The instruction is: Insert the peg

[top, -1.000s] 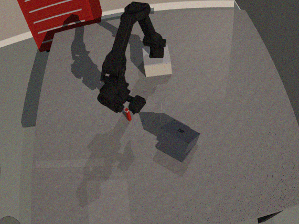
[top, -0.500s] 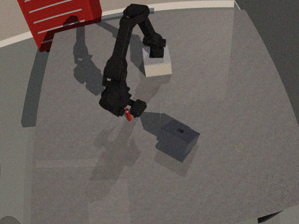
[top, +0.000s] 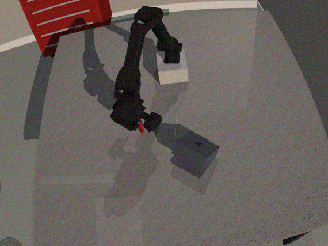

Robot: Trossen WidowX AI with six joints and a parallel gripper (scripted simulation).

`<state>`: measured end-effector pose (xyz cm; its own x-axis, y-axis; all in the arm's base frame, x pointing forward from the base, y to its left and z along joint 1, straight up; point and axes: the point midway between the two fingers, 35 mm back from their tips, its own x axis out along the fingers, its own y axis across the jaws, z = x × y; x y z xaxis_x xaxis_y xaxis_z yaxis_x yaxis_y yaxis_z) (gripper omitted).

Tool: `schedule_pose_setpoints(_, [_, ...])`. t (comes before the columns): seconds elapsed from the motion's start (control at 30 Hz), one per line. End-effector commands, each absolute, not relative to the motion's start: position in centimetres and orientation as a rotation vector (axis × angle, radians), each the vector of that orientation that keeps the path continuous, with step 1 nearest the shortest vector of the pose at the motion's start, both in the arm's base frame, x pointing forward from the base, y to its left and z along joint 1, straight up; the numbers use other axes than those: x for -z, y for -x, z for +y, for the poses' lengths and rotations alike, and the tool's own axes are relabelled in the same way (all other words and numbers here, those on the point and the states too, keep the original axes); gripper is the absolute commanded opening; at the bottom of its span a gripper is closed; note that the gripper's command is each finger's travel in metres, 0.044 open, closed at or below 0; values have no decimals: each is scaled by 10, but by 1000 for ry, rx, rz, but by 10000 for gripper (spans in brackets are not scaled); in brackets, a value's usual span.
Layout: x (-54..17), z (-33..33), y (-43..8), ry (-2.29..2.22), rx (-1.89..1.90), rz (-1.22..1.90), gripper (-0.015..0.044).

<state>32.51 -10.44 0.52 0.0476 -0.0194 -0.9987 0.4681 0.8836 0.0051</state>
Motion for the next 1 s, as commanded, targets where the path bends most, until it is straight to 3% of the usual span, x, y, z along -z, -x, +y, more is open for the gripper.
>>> schedule_pose_setpoints(0.0, [1,-103,-322,-382,385,1501,440])
schedule_pose_setpoints(0.27, [1,-103,-322,-382,385,1501,440])
schedule_pose_setpoints(0.8, [-2,-104,-324,-374,385,1493,20])
schedule_pose_setpoints(0.97, [-2,-104,-324,-374,385,1493,0])
